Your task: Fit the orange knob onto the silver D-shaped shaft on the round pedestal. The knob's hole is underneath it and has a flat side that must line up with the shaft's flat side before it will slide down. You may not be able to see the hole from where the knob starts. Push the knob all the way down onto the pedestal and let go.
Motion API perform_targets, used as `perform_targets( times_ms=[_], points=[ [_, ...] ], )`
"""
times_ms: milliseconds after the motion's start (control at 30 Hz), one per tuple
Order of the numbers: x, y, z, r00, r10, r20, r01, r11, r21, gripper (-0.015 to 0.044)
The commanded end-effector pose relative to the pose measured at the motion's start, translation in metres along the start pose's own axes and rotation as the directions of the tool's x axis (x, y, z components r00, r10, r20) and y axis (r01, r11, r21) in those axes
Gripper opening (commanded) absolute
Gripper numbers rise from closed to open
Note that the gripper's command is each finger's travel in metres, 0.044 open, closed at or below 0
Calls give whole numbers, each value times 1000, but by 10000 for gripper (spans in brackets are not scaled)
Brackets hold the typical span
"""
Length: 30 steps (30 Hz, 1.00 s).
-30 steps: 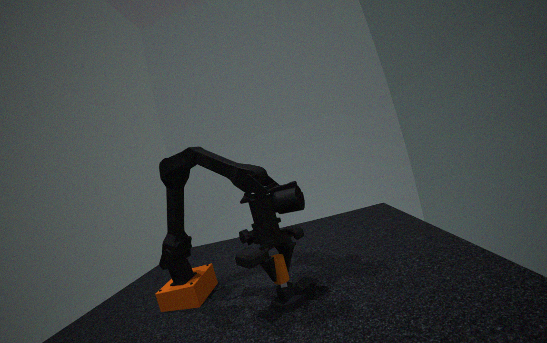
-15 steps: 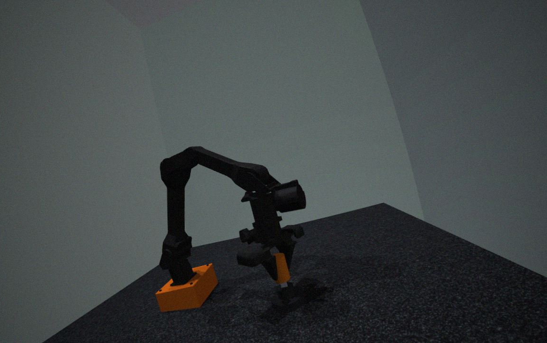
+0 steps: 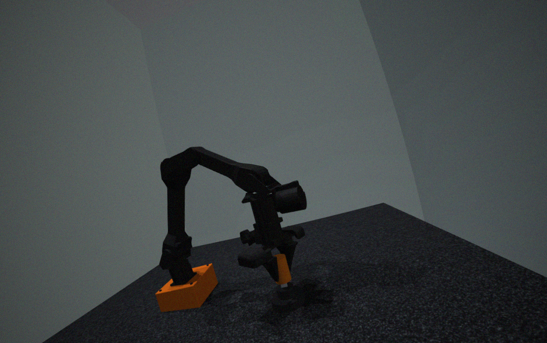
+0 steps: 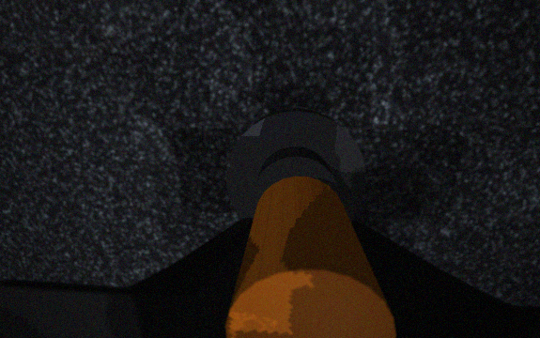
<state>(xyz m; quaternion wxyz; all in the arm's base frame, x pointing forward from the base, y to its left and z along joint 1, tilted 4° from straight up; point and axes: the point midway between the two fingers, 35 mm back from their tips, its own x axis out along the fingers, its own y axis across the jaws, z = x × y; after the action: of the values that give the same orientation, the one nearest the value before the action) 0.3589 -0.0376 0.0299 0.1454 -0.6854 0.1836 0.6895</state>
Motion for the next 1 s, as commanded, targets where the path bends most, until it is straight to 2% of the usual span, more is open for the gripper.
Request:
perform_targets(
  times_ms=[0, 967],
  points=[
    [0, 1, 1, 1000, 1, -1, -1, 1000, -7, 0],
    [-2, 1, 3, 1000, 1, -1, -1, 998, -59, 0]
  ],
)
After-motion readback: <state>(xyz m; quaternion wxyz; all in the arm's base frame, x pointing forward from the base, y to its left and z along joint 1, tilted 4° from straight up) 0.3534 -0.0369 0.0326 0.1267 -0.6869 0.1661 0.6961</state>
